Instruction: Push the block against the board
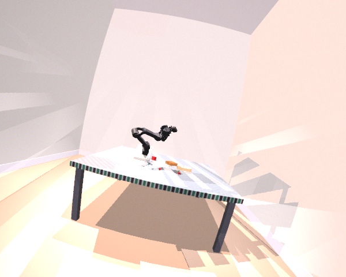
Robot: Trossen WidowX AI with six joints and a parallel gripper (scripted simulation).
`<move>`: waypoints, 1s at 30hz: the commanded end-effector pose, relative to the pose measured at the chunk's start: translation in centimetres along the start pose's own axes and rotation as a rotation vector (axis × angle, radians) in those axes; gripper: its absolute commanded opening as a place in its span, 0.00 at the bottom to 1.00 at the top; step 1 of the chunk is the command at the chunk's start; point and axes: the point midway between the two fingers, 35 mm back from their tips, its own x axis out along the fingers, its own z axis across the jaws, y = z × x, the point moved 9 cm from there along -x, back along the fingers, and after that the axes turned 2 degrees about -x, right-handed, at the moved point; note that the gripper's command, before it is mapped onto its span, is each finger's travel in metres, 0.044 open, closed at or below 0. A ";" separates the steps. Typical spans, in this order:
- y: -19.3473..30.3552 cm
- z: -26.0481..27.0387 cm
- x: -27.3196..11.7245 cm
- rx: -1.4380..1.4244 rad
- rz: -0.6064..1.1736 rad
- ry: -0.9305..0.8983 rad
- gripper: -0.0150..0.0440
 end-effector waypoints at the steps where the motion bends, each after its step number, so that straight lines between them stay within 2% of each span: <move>1: 0.6 -0.4 0.7 0.107 0.046 0.001 0.25; 30: 7.7 -1.0 5.3 0.958 0.539 0.108 0.25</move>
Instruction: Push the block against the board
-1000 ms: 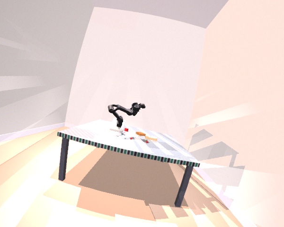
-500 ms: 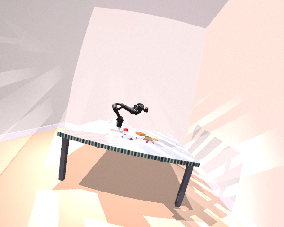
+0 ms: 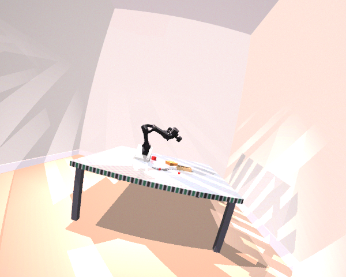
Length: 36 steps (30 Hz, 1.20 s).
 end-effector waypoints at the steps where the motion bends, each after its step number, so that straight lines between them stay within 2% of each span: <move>1: 0.2 -0.4 0.9 0.097 0.053 0.029 0.25; 19: 2.9 -2.5 5.0 0.580 0.339 0.265 0.25; 36: 6.6 -4.0 8.2 0.960 0.562 0.633 0.25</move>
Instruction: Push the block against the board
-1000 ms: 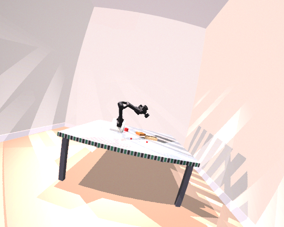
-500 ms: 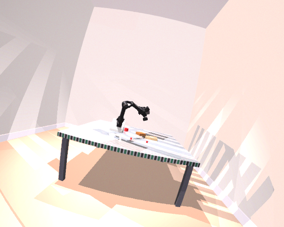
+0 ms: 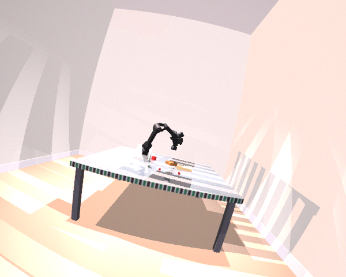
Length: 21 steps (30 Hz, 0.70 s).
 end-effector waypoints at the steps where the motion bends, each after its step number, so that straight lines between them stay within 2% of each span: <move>1: 0.0 0.0 1.0 0.081 0.017 0.076 0.25; 11: 0.4 -0.7 3.8 0.303 0.038 0.324 0.25; 21: 1.1 -1.6 6.6 0.493 -0.013 0.590 0.25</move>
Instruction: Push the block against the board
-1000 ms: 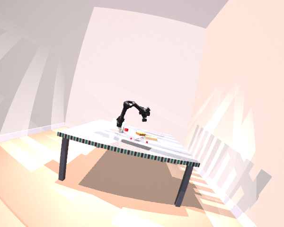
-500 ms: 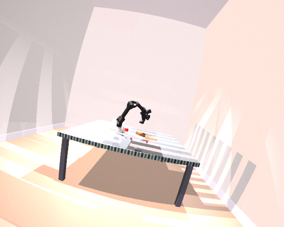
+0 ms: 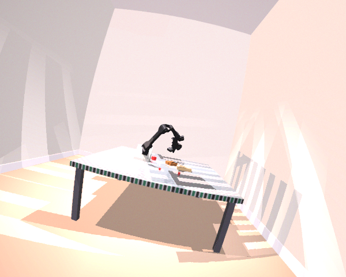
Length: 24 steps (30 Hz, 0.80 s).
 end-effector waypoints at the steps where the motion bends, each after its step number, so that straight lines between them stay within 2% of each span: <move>1: 0.2 0.3 0.9 0.068 -0.035 0.079 0.25; 16: 1.2 0.5 5.1 0.328 -0.290 0.402 0.25; 22: 1.2 0.3 5.8 0.346 -0.321 0.424 0.25; 24: 0.5 -0.7 7.9 0.347 -0.323 0.425 0.25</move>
